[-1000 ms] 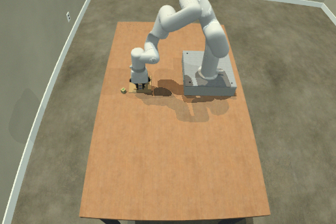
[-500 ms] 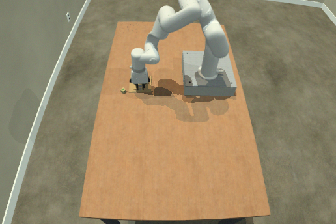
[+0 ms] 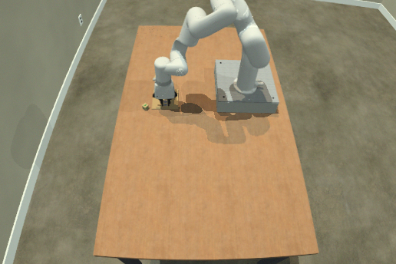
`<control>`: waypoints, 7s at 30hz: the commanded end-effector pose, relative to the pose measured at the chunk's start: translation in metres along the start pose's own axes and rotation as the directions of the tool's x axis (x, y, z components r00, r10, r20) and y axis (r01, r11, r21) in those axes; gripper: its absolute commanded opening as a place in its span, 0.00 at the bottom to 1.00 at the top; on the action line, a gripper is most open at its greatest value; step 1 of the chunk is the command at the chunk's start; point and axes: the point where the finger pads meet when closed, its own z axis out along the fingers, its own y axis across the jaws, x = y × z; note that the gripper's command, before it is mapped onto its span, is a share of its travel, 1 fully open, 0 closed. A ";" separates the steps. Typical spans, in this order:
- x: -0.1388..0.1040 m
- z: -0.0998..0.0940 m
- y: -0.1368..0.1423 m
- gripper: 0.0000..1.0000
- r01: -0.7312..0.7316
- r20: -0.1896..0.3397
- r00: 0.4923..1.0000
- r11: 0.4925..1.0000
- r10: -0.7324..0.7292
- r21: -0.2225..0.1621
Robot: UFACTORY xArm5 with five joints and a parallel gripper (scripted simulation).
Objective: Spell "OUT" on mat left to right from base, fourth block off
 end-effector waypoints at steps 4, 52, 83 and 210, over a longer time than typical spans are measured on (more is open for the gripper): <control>0.000 -0.001 -0.001 0.21 0.000 0.000 1.000 1.000 0.000 0.003; 0.000 -0.001 -0.001 0.42 0.000 0.000 1.000 1.000 0.000 0.003; 0.001 -0.090 -0.001 0.42 0.000 0.000 1.000 1.000 0.000 0.003; 0.193 -0.068 -0.053 0.63 0.865 0.000 0.502 0.502 -0.865 -0.002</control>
